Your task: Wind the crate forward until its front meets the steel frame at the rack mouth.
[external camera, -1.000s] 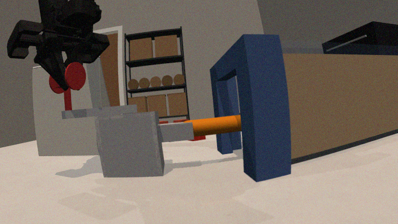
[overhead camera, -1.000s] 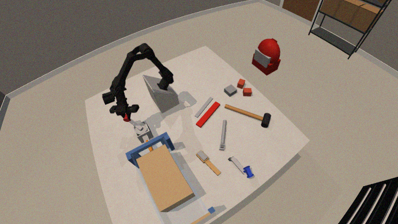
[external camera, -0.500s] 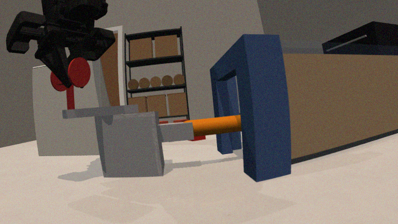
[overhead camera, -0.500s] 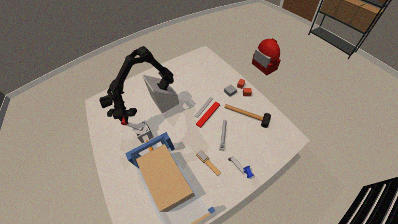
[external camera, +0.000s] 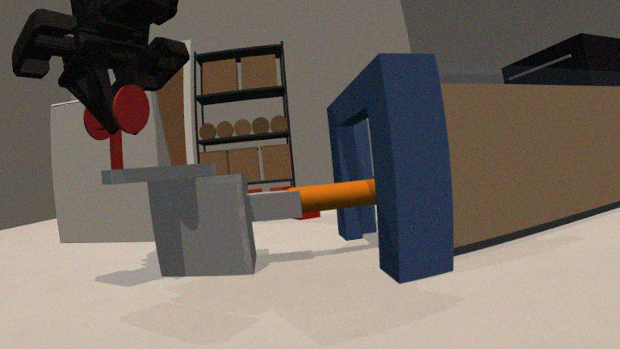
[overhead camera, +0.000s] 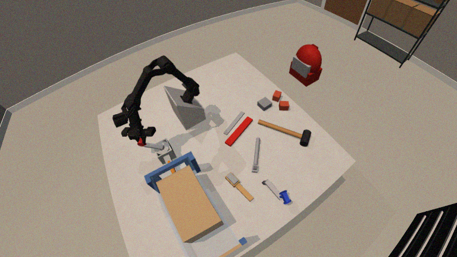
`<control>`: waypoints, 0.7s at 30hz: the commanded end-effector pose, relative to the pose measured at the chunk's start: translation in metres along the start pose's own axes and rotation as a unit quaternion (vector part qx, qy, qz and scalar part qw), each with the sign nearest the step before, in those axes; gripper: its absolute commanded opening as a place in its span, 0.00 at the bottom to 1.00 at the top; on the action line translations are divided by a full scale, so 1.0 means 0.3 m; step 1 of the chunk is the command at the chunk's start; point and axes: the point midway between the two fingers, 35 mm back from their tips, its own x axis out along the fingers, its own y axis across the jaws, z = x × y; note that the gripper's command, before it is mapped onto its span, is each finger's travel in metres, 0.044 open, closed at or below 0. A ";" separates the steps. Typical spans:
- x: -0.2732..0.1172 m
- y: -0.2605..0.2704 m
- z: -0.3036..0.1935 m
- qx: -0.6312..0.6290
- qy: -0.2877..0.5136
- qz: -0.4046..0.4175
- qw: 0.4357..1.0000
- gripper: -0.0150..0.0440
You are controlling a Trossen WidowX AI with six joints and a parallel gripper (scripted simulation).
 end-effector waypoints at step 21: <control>0.062 0.032 0.141 -0.011 -0.010 0.002 1.000 0.25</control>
